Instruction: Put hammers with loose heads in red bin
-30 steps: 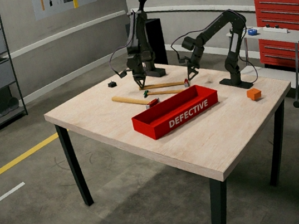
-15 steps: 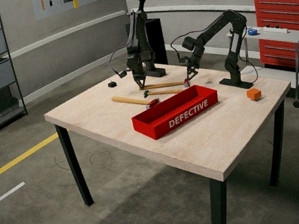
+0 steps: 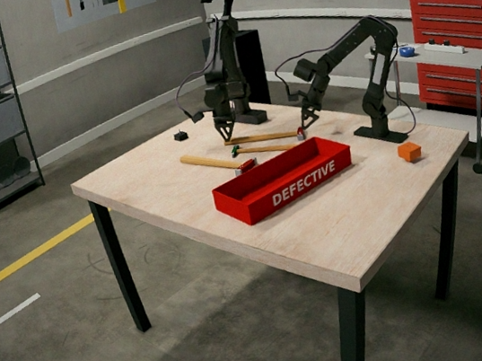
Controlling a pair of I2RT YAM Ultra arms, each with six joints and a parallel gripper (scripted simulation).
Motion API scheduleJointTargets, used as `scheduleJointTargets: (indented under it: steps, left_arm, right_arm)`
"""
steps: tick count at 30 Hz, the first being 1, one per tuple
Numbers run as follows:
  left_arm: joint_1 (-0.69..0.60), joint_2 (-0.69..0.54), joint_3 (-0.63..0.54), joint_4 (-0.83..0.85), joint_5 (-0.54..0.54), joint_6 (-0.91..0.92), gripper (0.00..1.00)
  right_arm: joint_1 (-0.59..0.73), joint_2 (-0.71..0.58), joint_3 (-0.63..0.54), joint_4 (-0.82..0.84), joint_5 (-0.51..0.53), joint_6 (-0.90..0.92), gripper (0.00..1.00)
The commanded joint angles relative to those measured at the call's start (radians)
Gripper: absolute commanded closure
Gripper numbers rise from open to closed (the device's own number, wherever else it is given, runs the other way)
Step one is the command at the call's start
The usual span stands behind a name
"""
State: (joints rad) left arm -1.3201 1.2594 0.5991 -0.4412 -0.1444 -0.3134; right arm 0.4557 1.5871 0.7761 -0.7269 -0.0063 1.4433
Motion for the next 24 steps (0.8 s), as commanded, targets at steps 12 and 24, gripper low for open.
scheduleJointTargets:
  steps: [12, 24]
  left_arm:
    - [-0.003, -0.025, 0.003, 0.012, 0.000, 0.006, 0.00]
    - [-0.003, -0.025, 0.003, 0.012, 0.000, 0.006, 0.00]
  right_arm:
    - [-0.015, -0.091, 0.080, -0.136, 0.005, -0.002, 0.00]
    - [0.014, -0.071, 0.179, -0.259, 0.015, 0.016, 0.00]
